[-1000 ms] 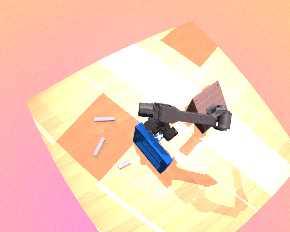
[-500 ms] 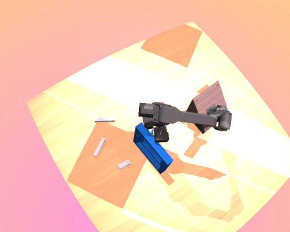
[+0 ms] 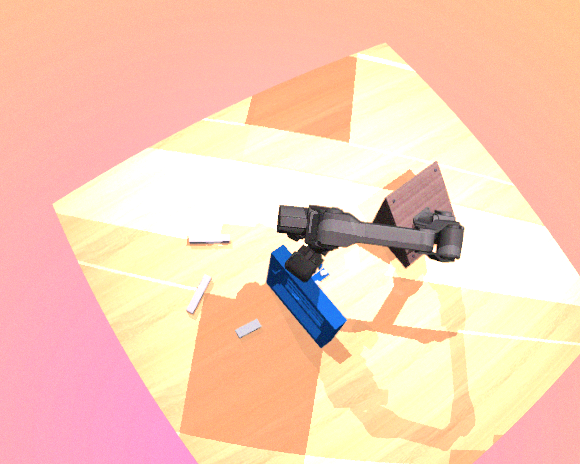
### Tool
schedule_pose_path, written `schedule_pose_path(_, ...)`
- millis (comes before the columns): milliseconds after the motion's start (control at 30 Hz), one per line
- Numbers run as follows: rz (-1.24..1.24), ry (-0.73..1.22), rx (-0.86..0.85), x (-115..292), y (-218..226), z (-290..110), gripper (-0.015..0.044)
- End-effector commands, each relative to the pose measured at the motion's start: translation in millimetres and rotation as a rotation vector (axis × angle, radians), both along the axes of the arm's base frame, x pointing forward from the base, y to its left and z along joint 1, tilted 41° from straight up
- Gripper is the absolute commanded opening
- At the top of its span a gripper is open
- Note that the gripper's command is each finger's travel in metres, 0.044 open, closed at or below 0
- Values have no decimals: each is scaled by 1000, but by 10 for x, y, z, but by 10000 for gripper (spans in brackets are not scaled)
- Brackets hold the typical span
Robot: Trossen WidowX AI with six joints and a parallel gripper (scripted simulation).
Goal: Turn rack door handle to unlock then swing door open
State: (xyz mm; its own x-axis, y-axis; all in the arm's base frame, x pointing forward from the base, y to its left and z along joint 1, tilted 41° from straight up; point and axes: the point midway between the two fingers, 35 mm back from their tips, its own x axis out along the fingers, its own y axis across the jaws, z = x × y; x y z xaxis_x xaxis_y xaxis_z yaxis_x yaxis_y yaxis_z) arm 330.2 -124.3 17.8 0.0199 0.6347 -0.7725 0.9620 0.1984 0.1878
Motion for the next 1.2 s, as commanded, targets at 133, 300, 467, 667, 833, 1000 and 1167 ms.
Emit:
schedule_pose_path(133,-323,268,14,-1,19,1,21)
schedule_pose_path(300,-455,378,17,-1,19,0,21)
schedule_pose_path(467,-455,378,17,-1,19,0,21)
schedule_pose_path(667,-455,378,17,-1,19,0,74)
schedule_pose_path(833,-455,378,17,-1,19,0,205)
schedule_pose_path(1000,-449,372,17,-1,19,0,294)
schedule_pose_path(1167,-284,236,13,-1,19,1,294)
